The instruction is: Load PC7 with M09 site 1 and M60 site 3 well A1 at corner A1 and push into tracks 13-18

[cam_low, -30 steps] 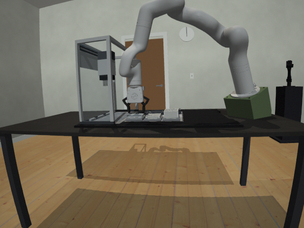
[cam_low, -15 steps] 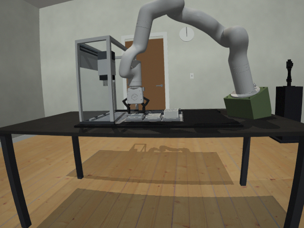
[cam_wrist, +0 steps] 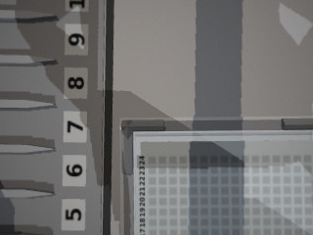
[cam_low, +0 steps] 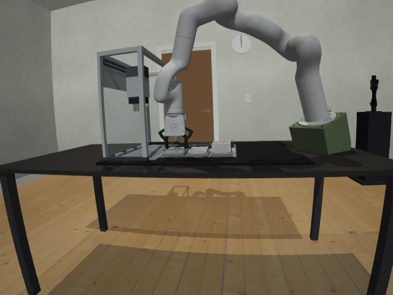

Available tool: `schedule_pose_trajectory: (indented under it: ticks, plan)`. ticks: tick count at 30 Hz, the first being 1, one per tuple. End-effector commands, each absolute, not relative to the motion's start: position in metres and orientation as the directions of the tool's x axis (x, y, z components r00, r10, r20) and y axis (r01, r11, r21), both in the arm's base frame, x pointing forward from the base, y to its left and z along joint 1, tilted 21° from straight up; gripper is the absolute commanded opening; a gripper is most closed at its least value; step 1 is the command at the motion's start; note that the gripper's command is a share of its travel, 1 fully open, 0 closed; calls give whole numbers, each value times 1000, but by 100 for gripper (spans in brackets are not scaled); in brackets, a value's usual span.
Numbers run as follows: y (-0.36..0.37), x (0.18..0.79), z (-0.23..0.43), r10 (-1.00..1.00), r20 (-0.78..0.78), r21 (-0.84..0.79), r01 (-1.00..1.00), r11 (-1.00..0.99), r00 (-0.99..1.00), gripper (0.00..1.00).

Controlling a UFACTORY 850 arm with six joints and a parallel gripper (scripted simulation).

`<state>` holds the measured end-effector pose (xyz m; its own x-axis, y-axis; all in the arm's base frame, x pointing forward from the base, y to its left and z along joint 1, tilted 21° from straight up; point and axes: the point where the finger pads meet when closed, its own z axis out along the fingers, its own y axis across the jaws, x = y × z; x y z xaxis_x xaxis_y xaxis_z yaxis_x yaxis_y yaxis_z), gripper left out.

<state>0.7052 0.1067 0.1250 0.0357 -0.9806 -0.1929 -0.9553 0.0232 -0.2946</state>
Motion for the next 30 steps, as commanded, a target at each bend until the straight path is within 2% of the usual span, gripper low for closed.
schedule_pose_trajectory:
  ticks: [1, 24, 25, 30]
  plan:
    - [107, 707, 123, -981, -193, -296, -955, 23, 36, 100]
    - [108, 708, 121, -981, -193, -296, -955, 23, 36, 100]
    - [108, 707, 121, -981, -193, -296, -955, 23, 36, 0]
    - [108, 707, 121, -981, -193, -296, -955, 23, 36, 0]
